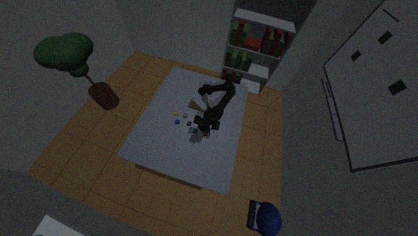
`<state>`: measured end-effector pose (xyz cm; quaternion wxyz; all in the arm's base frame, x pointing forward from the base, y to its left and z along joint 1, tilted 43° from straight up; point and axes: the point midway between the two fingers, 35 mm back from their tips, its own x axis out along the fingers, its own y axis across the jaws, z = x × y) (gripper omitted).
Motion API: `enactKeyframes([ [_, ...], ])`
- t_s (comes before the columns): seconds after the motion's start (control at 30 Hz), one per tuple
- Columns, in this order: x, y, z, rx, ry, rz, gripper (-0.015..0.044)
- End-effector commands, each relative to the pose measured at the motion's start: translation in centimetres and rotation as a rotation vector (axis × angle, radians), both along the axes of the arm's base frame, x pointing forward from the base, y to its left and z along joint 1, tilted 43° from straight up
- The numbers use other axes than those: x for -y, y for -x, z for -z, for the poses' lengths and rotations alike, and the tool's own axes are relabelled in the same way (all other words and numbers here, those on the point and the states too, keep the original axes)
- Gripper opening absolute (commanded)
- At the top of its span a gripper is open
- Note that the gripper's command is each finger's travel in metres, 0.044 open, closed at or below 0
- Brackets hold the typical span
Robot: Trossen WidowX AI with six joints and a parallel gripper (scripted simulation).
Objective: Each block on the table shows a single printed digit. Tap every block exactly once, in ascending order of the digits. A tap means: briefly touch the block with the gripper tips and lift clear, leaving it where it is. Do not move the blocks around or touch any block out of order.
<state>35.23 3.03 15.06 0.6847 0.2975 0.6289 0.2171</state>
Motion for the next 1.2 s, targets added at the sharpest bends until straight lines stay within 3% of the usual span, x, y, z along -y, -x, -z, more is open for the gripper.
enactKeyframes([
  [0.0,0.2,0.0,0.2,-0.004,-0.005,0.002,0.0400],
  [0.17,6.0,0.7,5.7,-0.005,-0.002,0.002,0.0400],
  [0.97,6.2,0.8,6.0,-0.005,-0.002,0.002,0.0400],
  [1.17,11.9,5.5,11.4,-0.011,0.019,0.008,0.0400],
])
